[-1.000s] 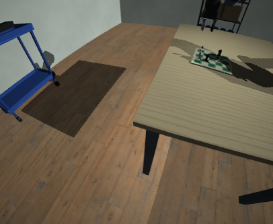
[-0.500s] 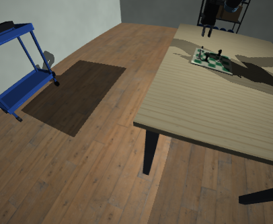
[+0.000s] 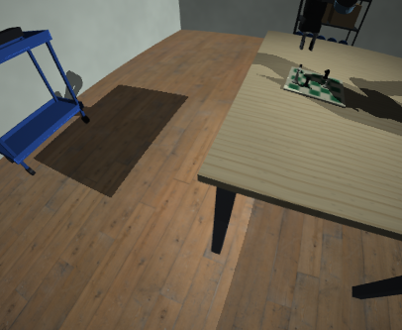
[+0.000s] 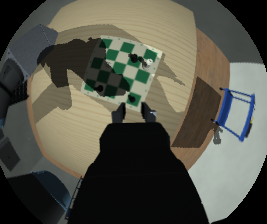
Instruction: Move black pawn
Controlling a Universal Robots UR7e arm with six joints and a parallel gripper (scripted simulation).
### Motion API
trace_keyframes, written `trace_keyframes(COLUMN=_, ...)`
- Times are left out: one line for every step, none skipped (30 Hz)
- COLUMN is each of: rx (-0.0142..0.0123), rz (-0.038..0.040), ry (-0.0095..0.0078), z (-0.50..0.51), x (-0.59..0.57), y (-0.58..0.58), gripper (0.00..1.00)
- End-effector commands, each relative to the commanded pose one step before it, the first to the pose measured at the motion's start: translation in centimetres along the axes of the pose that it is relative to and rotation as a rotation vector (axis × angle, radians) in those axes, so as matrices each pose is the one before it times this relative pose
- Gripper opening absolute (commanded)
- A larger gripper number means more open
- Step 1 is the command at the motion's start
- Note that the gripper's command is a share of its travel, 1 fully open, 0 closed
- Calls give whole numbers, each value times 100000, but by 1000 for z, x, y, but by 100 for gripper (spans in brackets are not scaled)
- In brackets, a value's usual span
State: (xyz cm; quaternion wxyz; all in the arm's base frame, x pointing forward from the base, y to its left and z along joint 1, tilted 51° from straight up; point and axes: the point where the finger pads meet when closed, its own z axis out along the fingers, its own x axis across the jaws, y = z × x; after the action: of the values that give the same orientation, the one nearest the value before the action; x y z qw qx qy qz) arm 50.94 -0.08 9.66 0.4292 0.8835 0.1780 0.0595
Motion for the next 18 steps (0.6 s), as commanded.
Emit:
trace_keyframes(rx=180, rz=-313, ry=-289, z=133, x=-148, y=-179, gripper=68)
trace_keyframes(rx=0, rz=0, ry=0, z=0, x=0, y=0, gripper=68)
trace_keyframes(rx=0, rz=0, ry=0, z=0, x=0, y=0, gripper=68)
trace_keyframes(rx=0, rz=0, ry=0, z=0, x=0, y=0, gripper=68)
trace_keyframes(rx=0, rz=0, ry=0, z=0, x=0, y=0, gripper=68)
trace_keyframes(rx=0, rz=0, ry=0, z=0, x=0, y=0, gripper=68)
trace_keyframes(rx=0, rz=0, ry=0, z=0, x=0, y=0, gripper=68)
trace_keyframes(rx=1, rz=-1, ry=-2, z=3, x=-1, y=0, gripper=68)
trace_keyframes(rx=2, rz=-2, ry=-5, z=7, x=-1, y=-1, gripper=68)
trace_keyframes(rx=3, rz=-4, ry=-10, z=14, x=-3, y=-2, gripper=68)
trace_keyframes(rx=5, rz=-6, ry=-16, z=22, x=-4, y=-4, gripper=68)
trace_keyframes(rx=7, rz=-9, ry=-23, z=32, x=-6, y=-5, gripper=68)
trace_keyframes(rx=10, rz=-15, ry=-33, z=43, x=-9, y=-7, gripper=68)
trace_keyframes(rx=18, rz=-33, ry=-52, z=54, x=-15, y=-11, gripper=68)
trace_keyframes(rx=11, rz=-2, ry=-39, z=53, x=-16, y=1, gripper=68)
trace_keyframes(rx=11, rz=-20, ry=-13, z=48, x=-11, y=-11, gripper=68)
trace_keyframes(rx=12, rz=-23, ry=-15, z=56, x=-13, y=-13, gripper=68)
trace_keyframes(rx=6, rz=-3, ry=1, z=60, x=-1, y=-3, gripper=68)
